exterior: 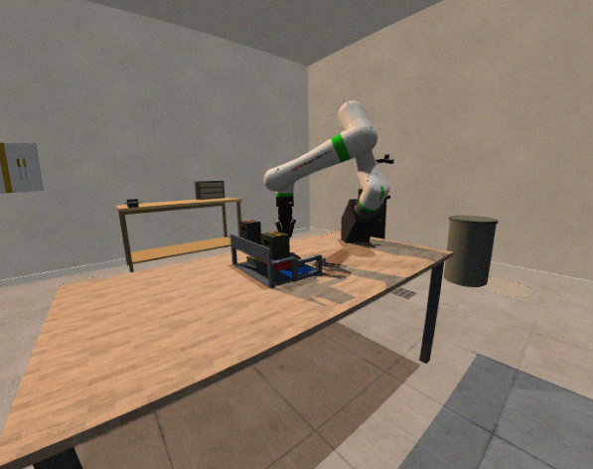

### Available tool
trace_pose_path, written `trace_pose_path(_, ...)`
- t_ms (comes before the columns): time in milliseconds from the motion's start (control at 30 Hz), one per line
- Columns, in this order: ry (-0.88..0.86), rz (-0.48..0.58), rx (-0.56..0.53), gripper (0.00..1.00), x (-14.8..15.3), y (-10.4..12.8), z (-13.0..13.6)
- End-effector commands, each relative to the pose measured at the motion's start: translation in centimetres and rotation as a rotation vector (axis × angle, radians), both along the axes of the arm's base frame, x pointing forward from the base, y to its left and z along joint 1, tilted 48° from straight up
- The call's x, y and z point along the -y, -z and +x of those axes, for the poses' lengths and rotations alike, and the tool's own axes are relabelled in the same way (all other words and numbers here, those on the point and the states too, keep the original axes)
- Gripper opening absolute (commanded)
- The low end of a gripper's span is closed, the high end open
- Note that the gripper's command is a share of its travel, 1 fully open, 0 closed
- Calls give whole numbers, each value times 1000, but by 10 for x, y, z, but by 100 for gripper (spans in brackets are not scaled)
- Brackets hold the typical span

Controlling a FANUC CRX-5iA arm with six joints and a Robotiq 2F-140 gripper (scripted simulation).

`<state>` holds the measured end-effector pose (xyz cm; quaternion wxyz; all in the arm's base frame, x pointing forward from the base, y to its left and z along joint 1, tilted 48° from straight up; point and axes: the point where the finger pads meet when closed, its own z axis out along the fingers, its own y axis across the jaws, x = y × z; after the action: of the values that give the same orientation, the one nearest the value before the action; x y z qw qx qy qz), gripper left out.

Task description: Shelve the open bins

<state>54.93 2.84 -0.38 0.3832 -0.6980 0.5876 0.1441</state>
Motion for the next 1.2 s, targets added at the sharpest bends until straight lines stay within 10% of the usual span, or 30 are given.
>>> trace_pose_path(0, 0, 0, 0, 0, 1, 0, 0)
trace_pose_path(1167, 0, 0, 0, 0, 43, -40, -15)
